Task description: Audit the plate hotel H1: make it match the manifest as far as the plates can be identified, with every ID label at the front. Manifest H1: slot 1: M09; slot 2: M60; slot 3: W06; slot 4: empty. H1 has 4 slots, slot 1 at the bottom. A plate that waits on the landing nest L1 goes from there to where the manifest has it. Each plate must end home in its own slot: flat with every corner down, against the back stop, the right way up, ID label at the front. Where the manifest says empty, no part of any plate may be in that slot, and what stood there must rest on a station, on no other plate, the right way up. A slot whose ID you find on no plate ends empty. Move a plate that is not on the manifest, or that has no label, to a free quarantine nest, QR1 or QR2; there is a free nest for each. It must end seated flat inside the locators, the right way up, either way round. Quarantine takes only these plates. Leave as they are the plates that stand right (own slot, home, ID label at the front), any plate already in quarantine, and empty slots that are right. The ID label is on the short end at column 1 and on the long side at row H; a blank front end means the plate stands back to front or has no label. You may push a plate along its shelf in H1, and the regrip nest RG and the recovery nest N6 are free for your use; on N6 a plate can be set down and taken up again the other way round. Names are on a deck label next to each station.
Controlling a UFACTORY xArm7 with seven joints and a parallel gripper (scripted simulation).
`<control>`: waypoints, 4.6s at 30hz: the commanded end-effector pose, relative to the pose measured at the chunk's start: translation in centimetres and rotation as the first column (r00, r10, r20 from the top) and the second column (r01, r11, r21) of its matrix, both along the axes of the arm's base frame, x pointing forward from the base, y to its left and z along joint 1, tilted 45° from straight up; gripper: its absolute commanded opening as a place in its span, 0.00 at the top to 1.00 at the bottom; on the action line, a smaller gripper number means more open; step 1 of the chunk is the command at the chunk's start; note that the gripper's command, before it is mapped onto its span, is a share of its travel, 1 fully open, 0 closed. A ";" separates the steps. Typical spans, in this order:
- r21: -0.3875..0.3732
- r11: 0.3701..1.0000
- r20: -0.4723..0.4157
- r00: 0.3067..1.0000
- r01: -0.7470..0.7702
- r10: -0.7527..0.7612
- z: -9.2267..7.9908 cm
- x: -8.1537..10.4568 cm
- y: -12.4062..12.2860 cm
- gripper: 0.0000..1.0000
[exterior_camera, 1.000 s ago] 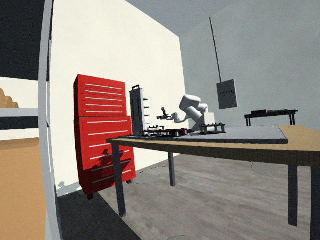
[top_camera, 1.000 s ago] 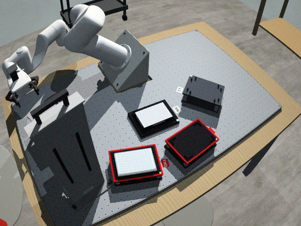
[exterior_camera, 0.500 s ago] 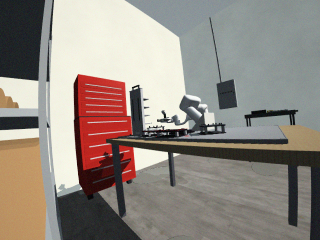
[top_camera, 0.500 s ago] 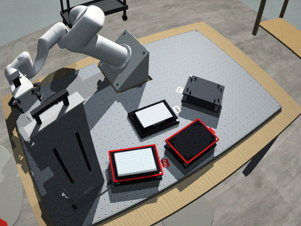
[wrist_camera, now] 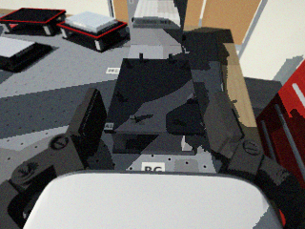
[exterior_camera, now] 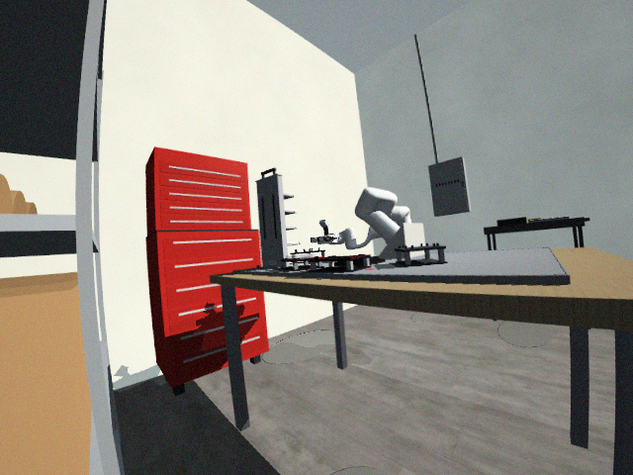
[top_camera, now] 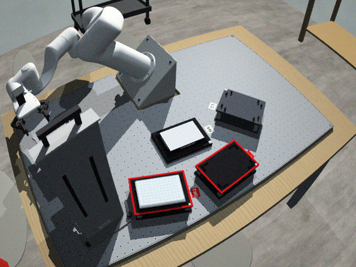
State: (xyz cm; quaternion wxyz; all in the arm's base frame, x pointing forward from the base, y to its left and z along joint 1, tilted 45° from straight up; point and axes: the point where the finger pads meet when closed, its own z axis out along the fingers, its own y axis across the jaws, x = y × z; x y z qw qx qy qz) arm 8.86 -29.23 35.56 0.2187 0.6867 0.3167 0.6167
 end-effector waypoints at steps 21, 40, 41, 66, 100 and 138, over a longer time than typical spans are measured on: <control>-0.002 1.000 -0.001 1.000 0.000 0.000 -0.8 5.6 0.6 0.00; -0.002 1.000 -0.001 1.000 -0.001 0.001 -1.4 10.0 1.0 0.00; -0.002 1.000 -0.001 1.000 -0.001 0.001 -1.5 10.3 1.0 0.00; -0.002 1.000 -0.001 1.000 -0.001 0.001 -1.9 13.1 1.3 0.00; -0.002 1.000 -0.001 1.000 -0.001 0.001 -2.5 17.5 1.7 0.00; -0.002 1.000 0.000 1.000 -0.002 0.002 -3.0 20.7 2.0 0.00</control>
